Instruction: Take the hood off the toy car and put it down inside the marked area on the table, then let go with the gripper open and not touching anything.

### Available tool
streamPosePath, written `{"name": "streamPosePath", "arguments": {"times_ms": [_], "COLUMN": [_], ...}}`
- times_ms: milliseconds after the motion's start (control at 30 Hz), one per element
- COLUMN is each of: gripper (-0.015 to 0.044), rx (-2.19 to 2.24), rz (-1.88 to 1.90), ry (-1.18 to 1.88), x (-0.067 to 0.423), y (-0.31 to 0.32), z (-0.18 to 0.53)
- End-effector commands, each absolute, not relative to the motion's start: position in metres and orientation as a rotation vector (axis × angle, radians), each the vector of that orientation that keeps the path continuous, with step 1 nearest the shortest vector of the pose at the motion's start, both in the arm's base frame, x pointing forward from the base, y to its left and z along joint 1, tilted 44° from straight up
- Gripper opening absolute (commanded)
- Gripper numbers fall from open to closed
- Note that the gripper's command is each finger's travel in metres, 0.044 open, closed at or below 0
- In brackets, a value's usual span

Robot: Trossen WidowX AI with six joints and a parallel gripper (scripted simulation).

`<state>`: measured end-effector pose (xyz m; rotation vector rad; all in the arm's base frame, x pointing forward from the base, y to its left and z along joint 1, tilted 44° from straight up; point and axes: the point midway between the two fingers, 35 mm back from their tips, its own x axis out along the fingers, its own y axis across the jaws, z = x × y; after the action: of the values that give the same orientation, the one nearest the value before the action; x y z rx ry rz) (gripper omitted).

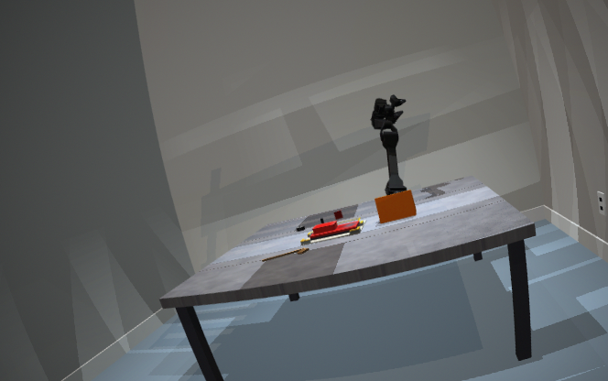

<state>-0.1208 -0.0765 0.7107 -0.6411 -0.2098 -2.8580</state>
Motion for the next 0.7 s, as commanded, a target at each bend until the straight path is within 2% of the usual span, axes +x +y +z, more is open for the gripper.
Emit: {"name": "streamPosePath", "arguments": {"times_ms": [0,333,667], "gripper": [0.0440,0.0440,0.0440], "rx": [-0.658,-0.665,-0.646], "rz": [-2.731,-2.413,-2.091], "ry": [-0.130,-0.024,0.065], "x": [-0.099,-0.028,0.068], "y": [-0.131,-0.227,-0.294], "z": [0.708,0.690,0.652]}}
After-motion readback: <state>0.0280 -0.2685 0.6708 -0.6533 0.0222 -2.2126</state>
